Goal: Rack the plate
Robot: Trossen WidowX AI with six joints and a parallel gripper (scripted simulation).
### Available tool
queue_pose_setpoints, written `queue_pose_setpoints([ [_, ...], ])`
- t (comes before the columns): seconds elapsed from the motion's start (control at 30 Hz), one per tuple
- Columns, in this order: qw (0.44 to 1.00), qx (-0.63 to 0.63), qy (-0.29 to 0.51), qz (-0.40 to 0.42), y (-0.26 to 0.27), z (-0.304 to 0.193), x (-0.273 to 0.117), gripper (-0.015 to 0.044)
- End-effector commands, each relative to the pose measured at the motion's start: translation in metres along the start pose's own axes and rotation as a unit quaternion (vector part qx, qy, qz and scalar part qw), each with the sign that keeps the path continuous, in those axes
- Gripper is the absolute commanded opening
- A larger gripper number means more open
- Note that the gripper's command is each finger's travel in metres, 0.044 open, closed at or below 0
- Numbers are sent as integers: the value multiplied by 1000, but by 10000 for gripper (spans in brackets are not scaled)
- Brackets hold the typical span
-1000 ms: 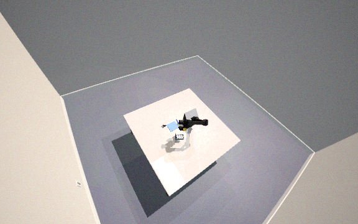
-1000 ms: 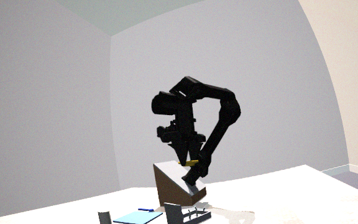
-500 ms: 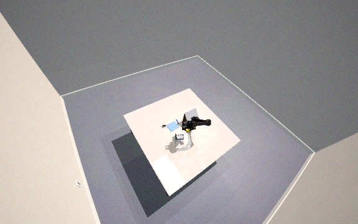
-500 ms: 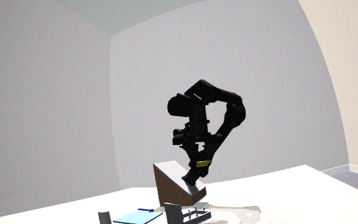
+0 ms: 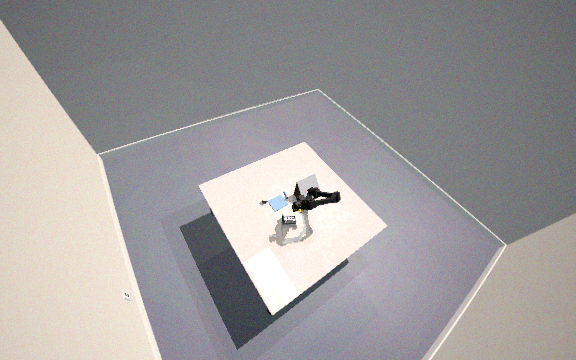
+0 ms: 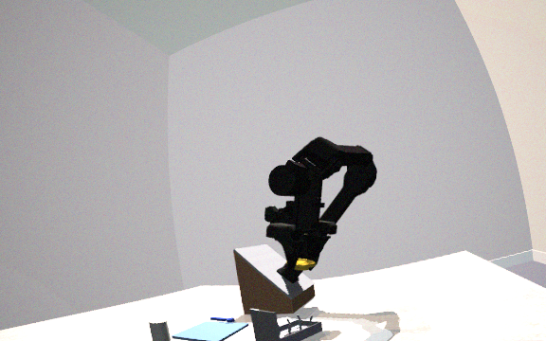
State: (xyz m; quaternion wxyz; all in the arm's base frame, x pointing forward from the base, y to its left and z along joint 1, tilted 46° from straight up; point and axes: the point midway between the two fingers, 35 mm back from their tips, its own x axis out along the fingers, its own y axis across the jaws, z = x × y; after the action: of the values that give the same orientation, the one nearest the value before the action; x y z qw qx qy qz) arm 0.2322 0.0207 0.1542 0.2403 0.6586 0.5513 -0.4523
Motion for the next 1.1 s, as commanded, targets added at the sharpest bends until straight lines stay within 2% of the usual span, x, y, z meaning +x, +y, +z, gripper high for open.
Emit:
queue_pose_setpoints([
  [0.0,998,-31,-48,7,-1,6,13,0],
  [0.5,967,-147,-200,50,6,17,47,0],
  [1.07,894,-263,-335,139,18,15,71,0],
])
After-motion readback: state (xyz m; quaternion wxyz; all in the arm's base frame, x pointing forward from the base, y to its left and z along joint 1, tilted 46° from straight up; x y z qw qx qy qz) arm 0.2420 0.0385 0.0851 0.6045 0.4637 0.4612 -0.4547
